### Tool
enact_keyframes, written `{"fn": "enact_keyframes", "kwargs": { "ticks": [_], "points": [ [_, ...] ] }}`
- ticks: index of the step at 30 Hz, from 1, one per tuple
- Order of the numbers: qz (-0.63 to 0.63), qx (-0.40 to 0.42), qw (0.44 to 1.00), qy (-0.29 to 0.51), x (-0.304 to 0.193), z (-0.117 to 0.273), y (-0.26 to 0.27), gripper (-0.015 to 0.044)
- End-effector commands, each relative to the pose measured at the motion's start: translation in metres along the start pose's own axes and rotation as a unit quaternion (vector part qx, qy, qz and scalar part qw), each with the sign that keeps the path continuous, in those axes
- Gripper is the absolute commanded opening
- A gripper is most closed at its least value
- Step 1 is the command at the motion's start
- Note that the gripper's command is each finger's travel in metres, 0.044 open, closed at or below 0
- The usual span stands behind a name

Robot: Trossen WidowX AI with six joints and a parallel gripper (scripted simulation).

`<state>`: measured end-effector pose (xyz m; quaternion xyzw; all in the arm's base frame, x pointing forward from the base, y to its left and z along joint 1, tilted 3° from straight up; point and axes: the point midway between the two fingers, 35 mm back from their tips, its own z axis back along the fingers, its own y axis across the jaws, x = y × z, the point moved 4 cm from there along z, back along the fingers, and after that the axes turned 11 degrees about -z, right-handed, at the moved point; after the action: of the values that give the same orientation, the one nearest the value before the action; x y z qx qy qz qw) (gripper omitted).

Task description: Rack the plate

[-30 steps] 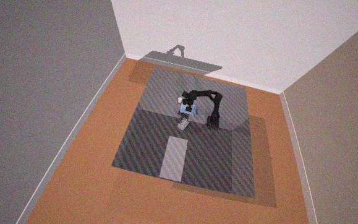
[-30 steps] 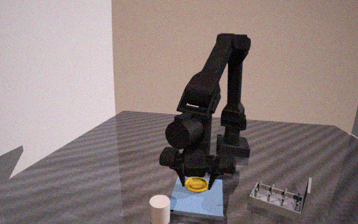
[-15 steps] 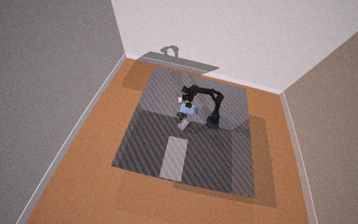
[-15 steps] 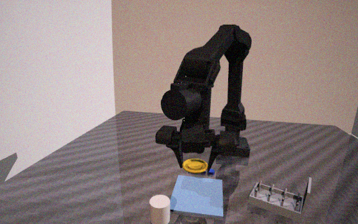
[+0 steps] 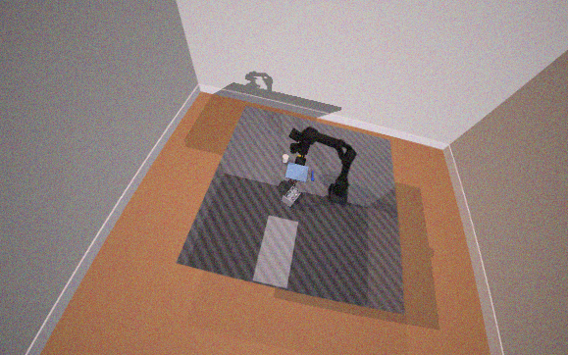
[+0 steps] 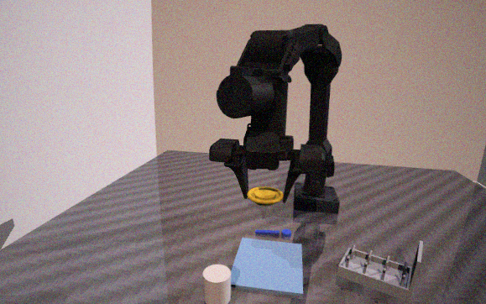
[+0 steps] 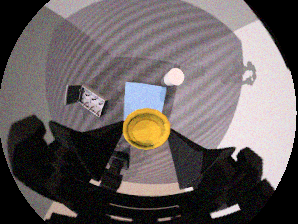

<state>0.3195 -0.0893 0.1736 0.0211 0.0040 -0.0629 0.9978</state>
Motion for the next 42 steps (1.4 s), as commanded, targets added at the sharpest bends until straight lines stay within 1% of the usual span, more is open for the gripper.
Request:
{"fn": "enact_keyframes", "kwargs": {
  "ticks": [1,7,11,16,23,31,42],
  "points": [
    [0.002,0.0,1.0,-0.004,0.0,0.017,0.0,0.0],
    [0.002,0.0,1.0,-0.004,-0.001,0.038,0.0,0.0],
    [-0.001,0.0,1.0,-0.004,-0.001,0.042,0.002,0.0],
    [-0.072,0.002,0.997,-0.003,-0.017,0.042,0.048,0.0],
    [-0.185,0.004,0.983,-0.001,-0.054,0.041,0.11,0.0],
    [-0.194,0.007,0.981,-0.001,-0.058,0.04,0.115,0.0],
    [-0.129,0.128,0.983,-0.025,-0.026,-0.005,0.124,0.0]
  ]
}}
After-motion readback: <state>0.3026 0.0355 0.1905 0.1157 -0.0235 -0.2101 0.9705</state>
